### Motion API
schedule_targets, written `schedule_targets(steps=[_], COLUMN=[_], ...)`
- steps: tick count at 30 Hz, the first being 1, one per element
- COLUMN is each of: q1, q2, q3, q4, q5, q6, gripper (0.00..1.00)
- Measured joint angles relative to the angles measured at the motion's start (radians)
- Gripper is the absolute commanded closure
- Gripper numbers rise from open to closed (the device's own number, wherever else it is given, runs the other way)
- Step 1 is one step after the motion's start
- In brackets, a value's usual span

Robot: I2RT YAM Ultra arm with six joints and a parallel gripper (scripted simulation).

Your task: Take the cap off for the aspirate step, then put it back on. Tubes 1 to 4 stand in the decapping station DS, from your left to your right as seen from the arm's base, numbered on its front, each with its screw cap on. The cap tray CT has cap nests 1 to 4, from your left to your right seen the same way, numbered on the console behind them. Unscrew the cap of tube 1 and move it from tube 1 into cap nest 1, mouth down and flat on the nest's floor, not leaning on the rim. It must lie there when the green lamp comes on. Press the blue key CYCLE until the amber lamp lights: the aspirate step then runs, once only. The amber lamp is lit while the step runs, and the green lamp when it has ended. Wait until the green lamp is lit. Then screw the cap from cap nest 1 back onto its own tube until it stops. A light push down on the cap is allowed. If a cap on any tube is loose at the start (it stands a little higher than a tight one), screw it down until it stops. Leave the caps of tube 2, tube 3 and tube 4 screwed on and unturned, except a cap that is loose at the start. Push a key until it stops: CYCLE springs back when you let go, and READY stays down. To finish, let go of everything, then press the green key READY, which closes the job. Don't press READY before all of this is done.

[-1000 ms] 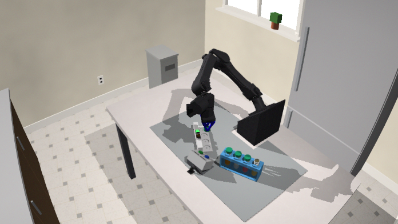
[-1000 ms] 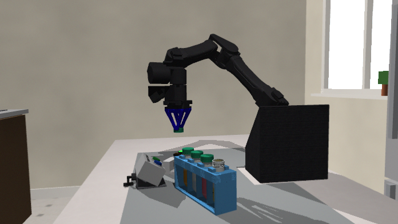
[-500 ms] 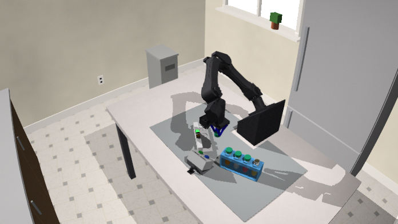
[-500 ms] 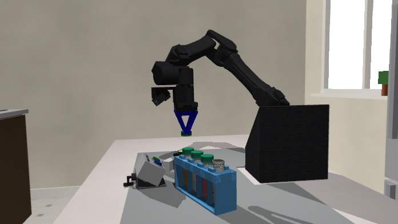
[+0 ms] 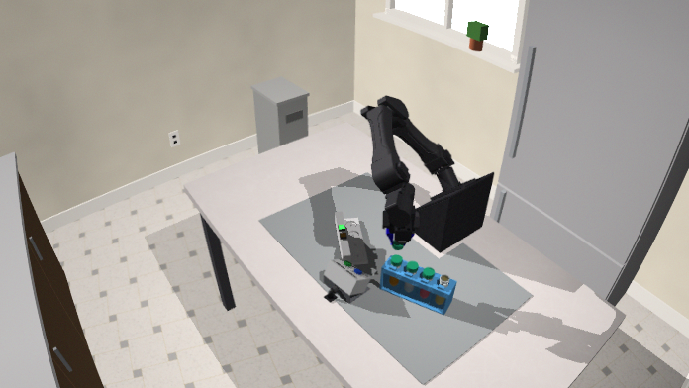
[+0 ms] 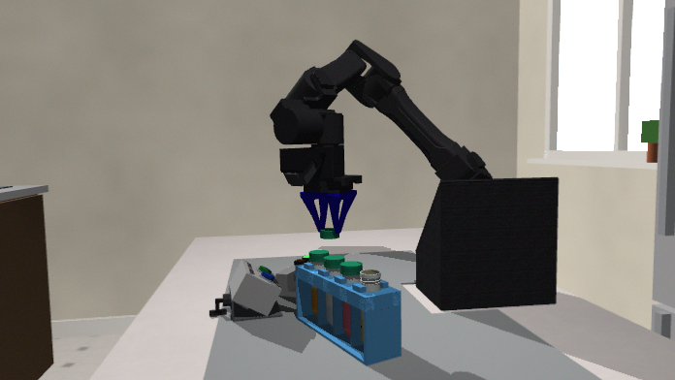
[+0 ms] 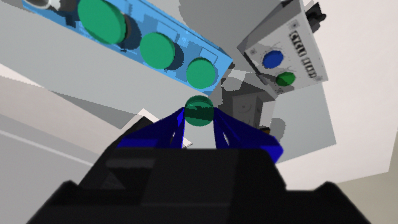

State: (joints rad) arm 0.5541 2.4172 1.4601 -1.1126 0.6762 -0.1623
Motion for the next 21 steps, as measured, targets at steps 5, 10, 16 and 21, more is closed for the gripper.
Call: schedule_targets(steps=[5,10,16,21], q1=[0.054,0.099,0.163,0.239], q2=[0.075,0.139,0.262,0.400], q3=[0.041,0.083,0.198,0.331], q4=[-0.002,-0.011,-0.029,-0.058], q5=[-0.024,-0.047,-0.077,-0.115], q6=[-0.221,-0.424,-0.522,-0.497], gripper=[1.00,1.00,1.00,1.00])
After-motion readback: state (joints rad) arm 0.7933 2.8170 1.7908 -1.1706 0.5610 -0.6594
